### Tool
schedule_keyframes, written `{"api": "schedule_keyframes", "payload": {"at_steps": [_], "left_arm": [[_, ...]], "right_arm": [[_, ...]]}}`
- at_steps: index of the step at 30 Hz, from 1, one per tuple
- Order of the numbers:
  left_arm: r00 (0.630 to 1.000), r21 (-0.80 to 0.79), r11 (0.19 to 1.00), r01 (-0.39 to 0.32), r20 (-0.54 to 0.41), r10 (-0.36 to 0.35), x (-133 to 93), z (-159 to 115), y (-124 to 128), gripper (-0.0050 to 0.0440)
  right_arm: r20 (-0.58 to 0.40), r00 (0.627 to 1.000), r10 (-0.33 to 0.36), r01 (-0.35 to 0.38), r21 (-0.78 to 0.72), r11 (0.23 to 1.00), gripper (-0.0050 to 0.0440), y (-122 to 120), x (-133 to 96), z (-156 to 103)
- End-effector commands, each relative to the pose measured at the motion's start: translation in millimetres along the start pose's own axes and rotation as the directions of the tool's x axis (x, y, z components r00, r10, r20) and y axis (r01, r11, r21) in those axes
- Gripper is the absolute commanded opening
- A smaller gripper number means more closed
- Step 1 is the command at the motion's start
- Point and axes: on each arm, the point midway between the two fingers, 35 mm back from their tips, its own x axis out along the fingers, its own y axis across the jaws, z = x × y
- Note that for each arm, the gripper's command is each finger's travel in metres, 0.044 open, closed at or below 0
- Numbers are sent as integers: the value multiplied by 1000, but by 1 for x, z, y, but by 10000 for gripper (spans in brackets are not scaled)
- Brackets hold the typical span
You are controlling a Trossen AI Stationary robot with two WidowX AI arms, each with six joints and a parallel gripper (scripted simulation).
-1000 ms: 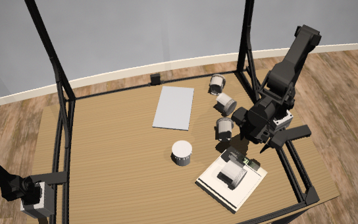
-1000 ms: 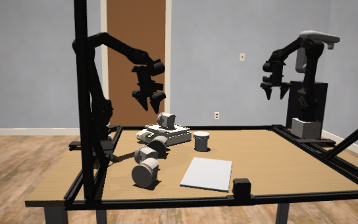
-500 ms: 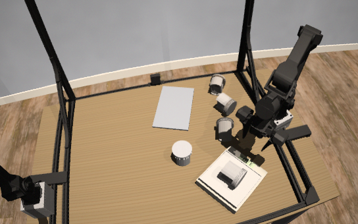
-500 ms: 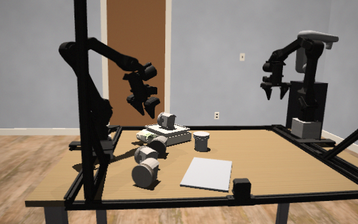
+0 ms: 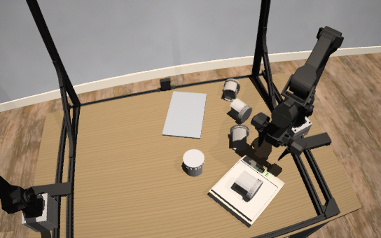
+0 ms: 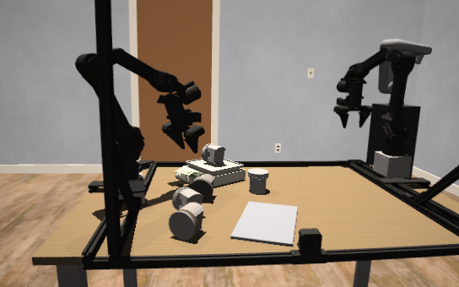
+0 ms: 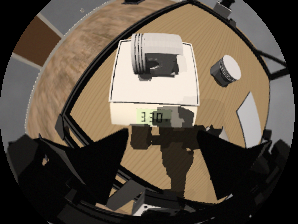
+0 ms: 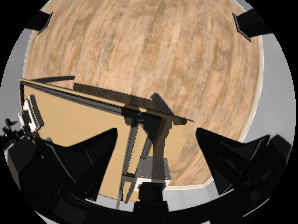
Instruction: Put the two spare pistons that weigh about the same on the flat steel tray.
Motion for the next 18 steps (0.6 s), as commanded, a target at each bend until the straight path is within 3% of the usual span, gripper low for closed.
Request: {"api": "schedule_keyframes", "payload": {"at_steps": [1, 18], "left_arm": [[1000, 3, 1000, 6, -6, -6, 1, -1, -1, 378], [1000, 3, 1000, 6, -3, -6, 0, 1, -1, 378]], "right_arm": [[-1, 1000, 2, -2, -1, 1000, 440, 0, 0, 0], [-1, 1000, 2, -2, -1, 1000, 440, 0, 0, 0]]}}
